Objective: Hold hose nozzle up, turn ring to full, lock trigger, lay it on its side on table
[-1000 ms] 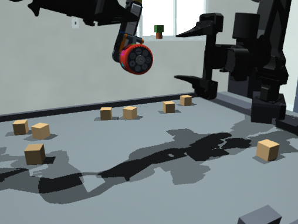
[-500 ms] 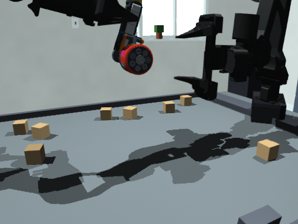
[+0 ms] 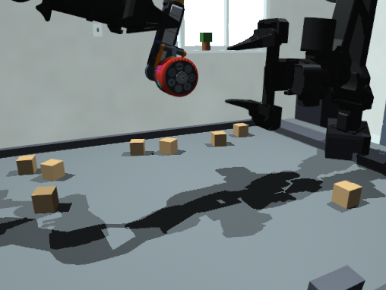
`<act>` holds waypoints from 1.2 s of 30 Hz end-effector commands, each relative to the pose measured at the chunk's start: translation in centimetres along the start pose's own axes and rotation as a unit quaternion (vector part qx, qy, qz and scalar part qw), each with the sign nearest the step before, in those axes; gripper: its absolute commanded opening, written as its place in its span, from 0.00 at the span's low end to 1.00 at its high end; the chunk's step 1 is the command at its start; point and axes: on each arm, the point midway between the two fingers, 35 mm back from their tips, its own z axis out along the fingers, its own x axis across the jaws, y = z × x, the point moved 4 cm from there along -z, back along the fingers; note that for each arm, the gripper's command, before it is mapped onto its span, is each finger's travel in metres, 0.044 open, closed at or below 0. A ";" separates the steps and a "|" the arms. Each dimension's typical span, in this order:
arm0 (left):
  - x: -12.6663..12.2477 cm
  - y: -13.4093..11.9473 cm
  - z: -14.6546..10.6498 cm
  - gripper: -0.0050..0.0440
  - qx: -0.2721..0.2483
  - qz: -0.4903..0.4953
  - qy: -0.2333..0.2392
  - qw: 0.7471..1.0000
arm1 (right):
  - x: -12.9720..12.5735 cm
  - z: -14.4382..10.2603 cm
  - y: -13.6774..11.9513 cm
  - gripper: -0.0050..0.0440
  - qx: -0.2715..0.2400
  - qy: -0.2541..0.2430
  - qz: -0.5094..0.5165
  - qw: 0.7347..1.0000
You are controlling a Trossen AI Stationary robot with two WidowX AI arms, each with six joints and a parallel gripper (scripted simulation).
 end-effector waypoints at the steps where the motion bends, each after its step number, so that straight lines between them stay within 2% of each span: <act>1: -0.1 1.7 -0.4 0.45 -0.025 0.002 0.000 1.000 | -0.4 0.1 0.0 0.94 0.002 -0.006 0.001 1.000; 19: -0.1 1.7 -0.4 0.45 -0.026 0.002 0.000 1.000 | -0.9 0.4 0.1 0.94 0.001 -0.009 0.003 1.000; 25: -0.1 1.7 -0.4 0.45 -0.026 0.002 0.000 1.000 | -1.5 1.3 0.3 0.94 -0.002 0.009 0.003 1.000; 29: -0.1 1.7 -0.4 0.45 -0.026 0.002 0.000 1.000 | -1.6 2.1 0.5 0.94 -0.004 0.044 -0.001 0.999; 36: -0.1 1.7 -0.4 0.45 -0.026 0.002 0.000 1.000 | -3.2 3.1 0.5 0.94 -0.006 0.081 0.000 0.997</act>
